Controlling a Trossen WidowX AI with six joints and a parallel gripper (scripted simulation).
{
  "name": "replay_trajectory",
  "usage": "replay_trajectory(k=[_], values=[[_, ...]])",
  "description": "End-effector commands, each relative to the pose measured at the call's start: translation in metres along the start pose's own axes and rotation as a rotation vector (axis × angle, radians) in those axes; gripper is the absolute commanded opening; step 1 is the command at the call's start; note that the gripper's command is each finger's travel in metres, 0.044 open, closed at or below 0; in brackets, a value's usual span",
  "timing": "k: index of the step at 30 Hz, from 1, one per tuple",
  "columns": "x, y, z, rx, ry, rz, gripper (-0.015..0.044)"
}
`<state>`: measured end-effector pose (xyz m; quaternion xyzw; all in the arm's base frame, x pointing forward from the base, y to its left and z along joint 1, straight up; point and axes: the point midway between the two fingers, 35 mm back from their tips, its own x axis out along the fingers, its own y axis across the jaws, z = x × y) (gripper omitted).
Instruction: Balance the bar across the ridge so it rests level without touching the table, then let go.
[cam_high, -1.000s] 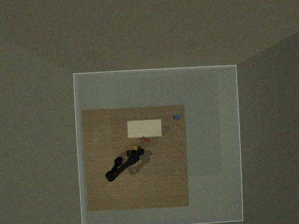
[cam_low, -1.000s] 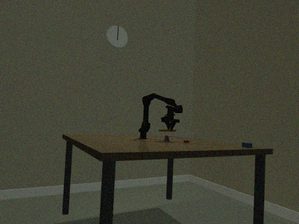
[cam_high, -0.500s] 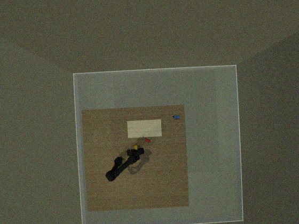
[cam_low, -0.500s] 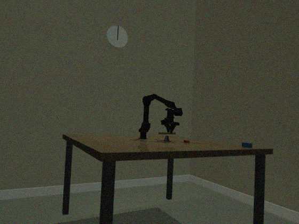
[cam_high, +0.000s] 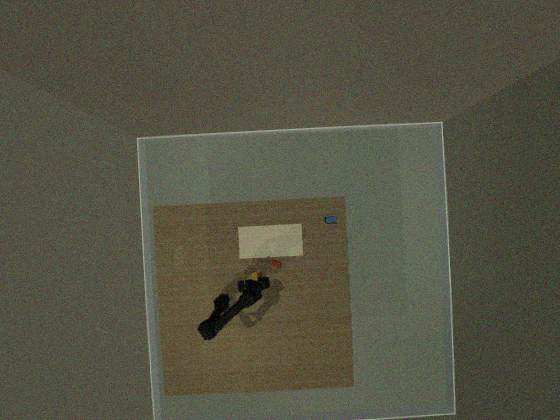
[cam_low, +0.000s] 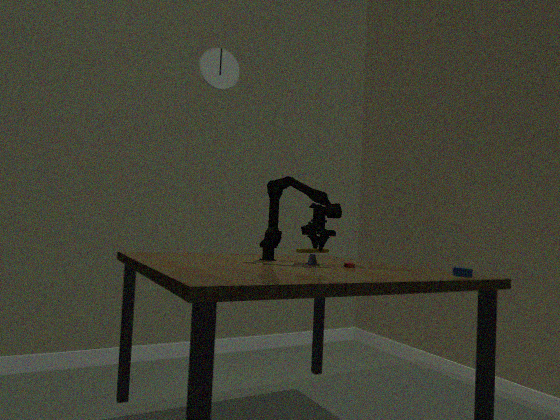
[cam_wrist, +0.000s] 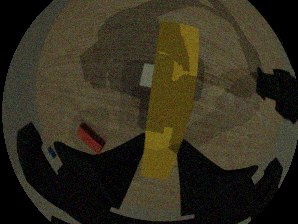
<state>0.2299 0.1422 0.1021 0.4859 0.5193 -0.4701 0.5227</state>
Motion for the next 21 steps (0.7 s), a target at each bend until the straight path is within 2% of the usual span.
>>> replay_trajectory(k=[1, 21], values=[[0.0003, 0.0003, 0.0002, 0.002, -0.001, 0.002, 0.0], [0.002, 0.0003, 0.0003, 0.002, -0.001, 0.002, 0.0]])
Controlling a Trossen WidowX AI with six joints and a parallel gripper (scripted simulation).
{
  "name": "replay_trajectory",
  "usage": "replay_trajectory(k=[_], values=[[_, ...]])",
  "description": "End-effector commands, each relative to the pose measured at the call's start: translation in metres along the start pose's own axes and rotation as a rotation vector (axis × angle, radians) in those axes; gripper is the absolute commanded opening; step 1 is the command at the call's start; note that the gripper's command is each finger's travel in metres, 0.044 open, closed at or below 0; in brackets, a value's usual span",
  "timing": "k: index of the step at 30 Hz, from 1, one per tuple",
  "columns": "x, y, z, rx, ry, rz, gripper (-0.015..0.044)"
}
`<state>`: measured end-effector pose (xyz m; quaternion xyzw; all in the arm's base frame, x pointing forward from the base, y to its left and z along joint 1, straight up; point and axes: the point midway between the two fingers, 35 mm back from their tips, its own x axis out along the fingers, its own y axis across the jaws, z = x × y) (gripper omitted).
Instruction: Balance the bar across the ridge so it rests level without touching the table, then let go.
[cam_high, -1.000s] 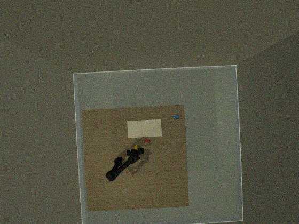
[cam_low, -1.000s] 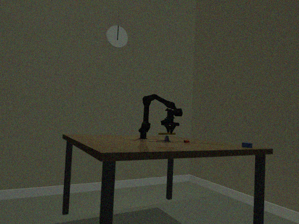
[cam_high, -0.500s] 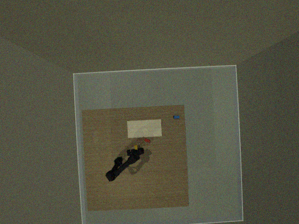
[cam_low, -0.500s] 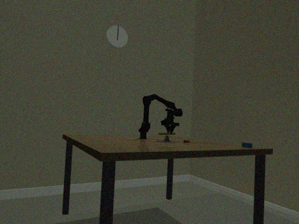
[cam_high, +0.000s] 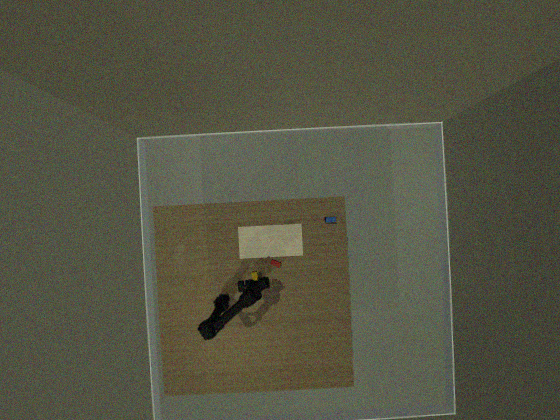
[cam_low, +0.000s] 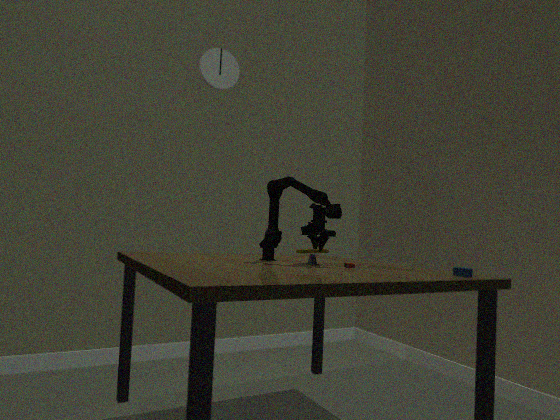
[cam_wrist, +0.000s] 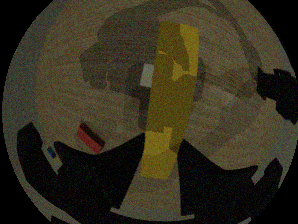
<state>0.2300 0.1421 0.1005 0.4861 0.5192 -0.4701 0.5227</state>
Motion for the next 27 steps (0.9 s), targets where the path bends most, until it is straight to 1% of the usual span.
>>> replay_trajectory(k=[1, 27], values=[[0.0005, 0.0003, 0.0002, 0.001, -0.001, 0.002, 0.0], [0.0026, 0.0004, 0.0003, 0.001, -0.001, 0.002, 0.0]])
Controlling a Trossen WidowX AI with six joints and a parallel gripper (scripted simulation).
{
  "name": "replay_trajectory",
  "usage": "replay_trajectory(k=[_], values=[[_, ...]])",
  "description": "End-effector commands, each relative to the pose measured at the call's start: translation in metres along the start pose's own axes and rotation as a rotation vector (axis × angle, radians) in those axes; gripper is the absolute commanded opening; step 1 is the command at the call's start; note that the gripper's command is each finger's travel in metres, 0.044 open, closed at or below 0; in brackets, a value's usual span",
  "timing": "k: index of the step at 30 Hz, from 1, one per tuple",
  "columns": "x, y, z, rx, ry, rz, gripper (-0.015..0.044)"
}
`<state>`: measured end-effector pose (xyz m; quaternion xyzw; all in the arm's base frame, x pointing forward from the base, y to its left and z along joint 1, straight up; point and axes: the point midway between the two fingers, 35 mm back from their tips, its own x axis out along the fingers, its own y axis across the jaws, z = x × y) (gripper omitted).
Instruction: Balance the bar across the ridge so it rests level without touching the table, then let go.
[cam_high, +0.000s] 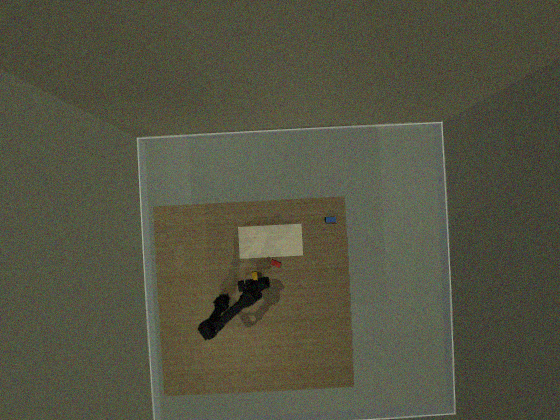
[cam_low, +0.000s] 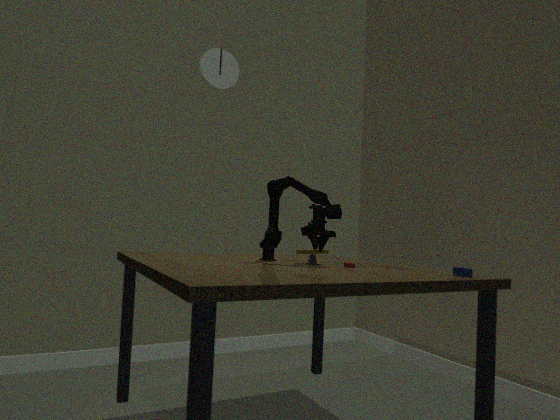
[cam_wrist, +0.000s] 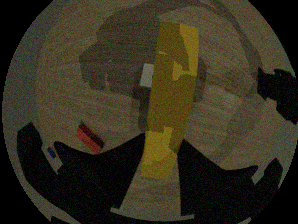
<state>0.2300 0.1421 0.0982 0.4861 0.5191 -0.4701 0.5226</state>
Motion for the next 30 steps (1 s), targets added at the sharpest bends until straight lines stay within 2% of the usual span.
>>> replay_trajectory(k=[1, 30], values=[[0.0005, 0.0003, 0.0002, 0.001, -0.001, 0.001, 0.0], [0.0029, 0.0003, 0.0003, 0.001, -0.001, 0.001, 0.0]])
